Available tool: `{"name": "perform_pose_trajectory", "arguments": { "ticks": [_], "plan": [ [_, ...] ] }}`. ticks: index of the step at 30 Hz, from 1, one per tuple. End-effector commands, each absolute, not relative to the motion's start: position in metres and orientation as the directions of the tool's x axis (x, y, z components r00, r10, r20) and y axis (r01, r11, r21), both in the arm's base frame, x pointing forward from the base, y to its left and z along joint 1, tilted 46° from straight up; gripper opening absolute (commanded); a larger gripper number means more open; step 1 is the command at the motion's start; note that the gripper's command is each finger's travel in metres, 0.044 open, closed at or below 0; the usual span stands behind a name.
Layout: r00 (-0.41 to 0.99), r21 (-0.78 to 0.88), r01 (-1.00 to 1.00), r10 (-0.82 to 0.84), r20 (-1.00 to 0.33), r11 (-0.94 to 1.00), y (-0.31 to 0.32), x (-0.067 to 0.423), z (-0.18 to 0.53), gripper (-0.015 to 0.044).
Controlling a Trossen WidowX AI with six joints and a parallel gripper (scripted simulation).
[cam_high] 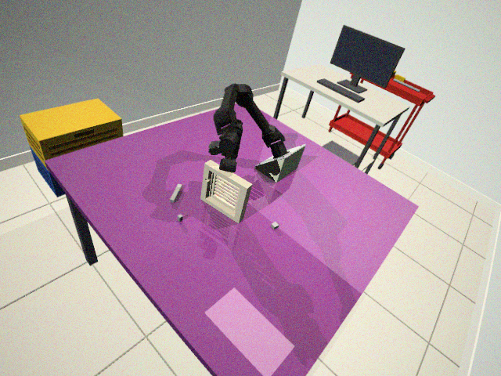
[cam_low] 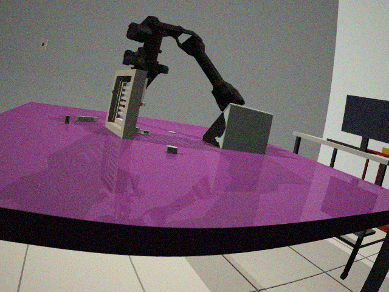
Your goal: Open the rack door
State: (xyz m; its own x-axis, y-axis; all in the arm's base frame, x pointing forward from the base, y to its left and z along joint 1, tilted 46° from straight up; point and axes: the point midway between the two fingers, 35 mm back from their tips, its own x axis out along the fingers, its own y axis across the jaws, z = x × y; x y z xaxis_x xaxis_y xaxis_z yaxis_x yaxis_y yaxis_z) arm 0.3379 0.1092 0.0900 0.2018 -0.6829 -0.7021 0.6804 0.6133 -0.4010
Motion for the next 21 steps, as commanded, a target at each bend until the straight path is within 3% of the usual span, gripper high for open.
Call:
{"name": "perform_pose_trajectory", "arguments": {
  "ticks": [1, 14, 21],
  "plan": [
    [0.196, -0.273, 0.811, -0.681, -0.706, 0.517, 0.1084, 0.3374, 0.0881, 0.0024],
    [0.196, 0.165, 0.98, -0.681, -0.706, 0.111, 0.1083, 0.3374, 0.0881, 0.0024],
    [0.196, 0.187, 0.978, -0.681, -0.706, 0.088, 0.1083, 0.3374, 0.0881, 0.0024]
  ]
}}
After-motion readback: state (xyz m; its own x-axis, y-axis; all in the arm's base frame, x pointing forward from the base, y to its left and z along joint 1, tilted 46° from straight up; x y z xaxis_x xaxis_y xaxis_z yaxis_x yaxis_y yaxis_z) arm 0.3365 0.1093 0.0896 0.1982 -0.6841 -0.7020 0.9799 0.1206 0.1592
